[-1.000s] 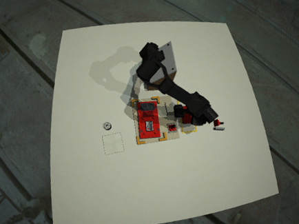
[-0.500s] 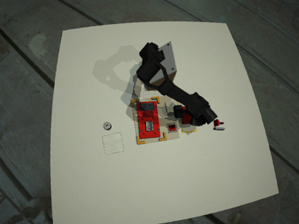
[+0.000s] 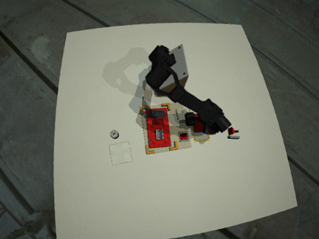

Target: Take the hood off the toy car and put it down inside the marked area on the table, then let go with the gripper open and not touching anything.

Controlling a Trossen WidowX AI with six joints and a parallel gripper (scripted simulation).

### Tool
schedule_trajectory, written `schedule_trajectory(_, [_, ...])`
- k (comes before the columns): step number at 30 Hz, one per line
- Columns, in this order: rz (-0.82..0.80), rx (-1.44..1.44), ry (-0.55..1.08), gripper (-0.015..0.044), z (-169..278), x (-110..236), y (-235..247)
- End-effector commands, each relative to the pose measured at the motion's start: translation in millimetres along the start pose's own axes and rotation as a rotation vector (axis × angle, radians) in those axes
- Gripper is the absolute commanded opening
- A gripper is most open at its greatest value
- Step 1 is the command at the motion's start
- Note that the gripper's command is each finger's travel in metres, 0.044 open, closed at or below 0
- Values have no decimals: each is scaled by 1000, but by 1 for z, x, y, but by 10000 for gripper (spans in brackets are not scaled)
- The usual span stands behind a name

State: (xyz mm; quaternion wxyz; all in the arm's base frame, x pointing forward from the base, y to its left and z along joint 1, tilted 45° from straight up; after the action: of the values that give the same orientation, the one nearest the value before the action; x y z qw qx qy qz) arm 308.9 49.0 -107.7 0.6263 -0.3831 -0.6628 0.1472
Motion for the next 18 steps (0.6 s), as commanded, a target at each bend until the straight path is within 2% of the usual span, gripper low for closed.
schedule_trajectory(1, [0,-1,0,263,0,0,0])
schedule_trajectory(8, [-1,-1,-1,440,-1,7,1])
schedule_trajectory(14, [2,0,-4,440,0,66,2])
schedule_trajectory(18, [3,0,-5,440,1,74,2])
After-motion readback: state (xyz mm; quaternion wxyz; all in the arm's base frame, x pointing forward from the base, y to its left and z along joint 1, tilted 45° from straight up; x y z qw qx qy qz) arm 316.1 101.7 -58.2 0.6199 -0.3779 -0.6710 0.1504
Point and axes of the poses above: the point midway between the two fingers, 35 mm back from their tips, its own x axis back along the fingers, its own y axis across the jaws, z = x × y, the point moved 8 cm from there along x, back along the fingers, and after that the axes turned 13 degrees about -x, right-handed, at the moved point
